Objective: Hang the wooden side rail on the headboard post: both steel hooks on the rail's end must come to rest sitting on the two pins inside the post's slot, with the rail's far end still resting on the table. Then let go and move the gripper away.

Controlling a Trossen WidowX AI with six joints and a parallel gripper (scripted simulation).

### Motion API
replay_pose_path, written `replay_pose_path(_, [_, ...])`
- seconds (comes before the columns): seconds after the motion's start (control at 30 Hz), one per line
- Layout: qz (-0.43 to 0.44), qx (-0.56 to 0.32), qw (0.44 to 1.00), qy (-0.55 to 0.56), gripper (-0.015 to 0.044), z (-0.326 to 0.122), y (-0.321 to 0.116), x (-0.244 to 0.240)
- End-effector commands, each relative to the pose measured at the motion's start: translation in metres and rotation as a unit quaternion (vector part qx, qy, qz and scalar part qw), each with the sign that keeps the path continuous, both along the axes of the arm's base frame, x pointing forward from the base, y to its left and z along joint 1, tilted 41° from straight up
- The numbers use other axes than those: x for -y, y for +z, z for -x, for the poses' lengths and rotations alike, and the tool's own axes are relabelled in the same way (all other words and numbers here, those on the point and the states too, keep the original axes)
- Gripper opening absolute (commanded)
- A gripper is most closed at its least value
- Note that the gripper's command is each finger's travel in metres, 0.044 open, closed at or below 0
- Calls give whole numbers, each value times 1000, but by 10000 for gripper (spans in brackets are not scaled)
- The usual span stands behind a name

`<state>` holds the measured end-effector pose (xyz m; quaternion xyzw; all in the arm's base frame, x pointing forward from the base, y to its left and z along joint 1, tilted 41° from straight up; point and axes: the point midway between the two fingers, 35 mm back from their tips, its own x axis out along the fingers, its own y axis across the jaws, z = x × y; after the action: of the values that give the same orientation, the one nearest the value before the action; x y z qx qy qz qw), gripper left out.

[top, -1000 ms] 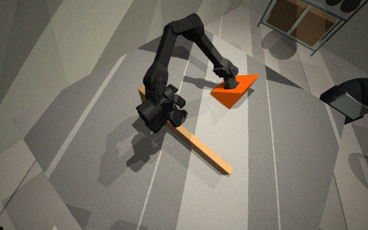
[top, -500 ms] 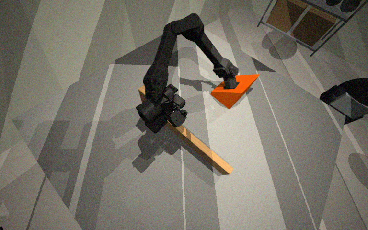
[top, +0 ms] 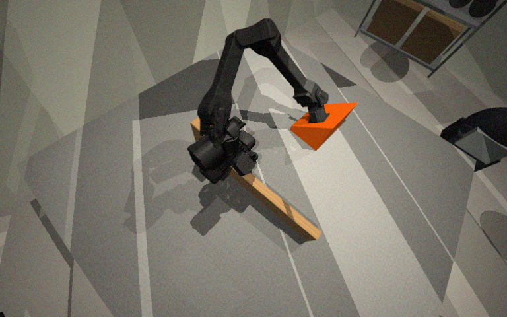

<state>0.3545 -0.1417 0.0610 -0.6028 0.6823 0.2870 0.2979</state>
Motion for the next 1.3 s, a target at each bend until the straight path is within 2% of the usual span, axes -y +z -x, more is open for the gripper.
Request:
replay_pose_path(0.0, [3, 6, 1000, 1, 0, -1, 3, 0])
replay_pose_path(1.27, [3, 6, 1000, 1, 0, -1, -2, 4])
